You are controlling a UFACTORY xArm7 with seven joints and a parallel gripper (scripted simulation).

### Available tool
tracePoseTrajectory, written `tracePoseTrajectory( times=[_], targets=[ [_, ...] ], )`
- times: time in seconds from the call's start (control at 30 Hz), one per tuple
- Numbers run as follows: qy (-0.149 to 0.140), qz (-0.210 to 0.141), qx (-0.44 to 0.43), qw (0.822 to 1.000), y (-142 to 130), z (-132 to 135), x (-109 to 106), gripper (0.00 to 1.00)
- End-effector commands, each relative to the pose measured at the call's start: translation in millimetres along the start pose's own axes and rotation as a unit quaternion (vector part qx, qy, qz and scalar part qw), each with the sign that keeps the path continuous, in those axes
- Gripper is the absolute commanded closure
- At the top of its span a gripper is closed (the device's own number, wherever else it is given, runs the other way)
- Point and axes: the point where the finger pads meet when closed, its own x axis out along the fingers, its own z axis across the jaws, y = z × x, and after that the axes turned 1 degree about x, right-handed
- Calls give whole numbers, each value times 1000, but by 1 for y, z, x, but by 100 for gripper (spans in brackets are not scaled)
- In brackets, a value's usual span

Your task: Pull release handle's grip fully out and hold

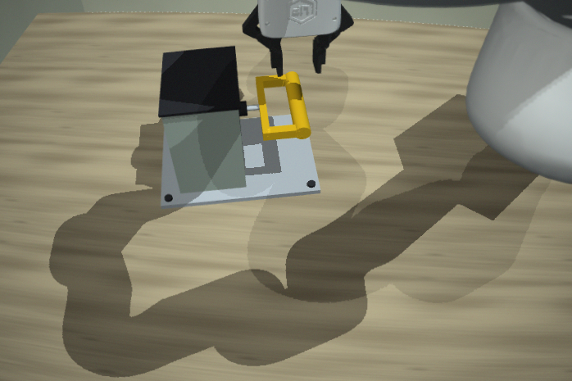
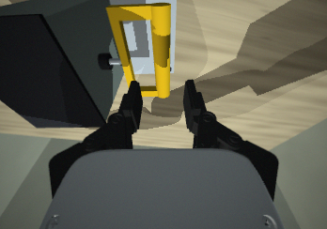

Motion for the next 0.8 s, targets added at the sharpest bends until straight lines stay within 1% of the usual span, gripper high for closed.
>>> tracePoseTrajectory(
  times=[0.0,0.77],
  targets=[
    [1,2,0,1000,1,-1,2,49],
    [1,2,0,1000,2,-1,30,49]
  ],
)
